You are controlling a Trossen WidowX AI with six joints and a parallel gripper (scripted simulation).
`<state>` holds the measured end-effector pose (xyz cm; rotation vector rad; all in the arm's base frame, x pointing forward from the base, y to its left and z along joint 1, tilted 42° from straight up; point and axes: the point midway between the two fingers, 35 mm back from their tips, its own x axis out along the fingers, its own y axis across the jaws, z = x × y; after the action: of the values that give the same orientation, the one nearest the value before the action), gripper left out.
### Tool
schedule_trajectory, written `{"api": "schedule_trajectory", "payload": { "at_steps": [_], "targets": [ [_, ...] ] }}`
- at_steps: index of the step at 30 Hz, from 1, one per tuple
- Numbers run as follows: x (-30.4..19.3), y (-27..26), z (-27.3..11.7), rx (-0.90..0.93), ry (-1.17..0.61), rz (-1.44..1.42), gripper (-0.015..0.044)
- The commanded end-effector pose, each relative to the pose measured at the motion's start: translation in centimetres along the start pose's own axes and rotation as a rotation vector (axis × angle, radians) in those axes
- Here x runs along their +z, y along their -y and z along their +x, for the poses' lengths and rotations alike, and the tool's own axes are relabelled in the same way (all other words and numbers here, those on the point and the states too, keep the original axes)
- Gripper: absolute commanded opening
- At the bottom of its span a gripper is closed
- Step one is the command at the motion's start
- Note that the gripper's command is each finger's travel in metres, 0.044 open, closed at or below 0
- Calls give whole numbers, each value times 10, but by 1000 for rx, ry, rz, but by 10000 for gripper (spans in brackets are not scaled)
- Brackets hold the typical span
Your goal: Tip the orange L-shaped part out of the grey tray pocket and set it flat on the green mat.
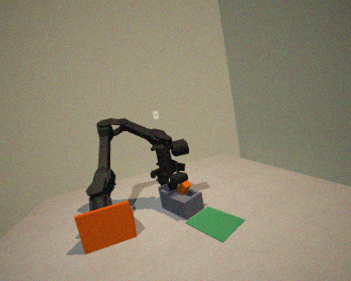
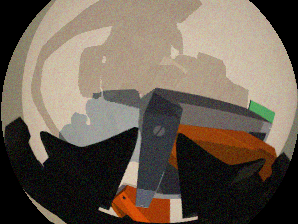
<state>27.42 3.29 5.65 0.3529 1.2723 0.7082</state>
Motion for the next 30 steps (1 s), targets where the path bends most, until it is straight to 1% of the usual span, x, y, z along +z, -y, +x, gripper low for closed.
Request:
{"api": "schedule_trajectory", "payload": {
  "at_steps": [1, 14, 17, 22, 24, 30],
  "targets": [
    [0, 0, 0, 0, 0, 0, 180],
    [-2, -11, -14, 1, -5, 9, 180],
    [0, -7, -32, -4, -7, 9, 180],
    [0, 1, -90, -6, -9, 10, 180],
    [-2, 1, -106, -3, -8, 10, 180],
    [-2, 1, -108, -2, -8, 10, 180]
  ]
}}
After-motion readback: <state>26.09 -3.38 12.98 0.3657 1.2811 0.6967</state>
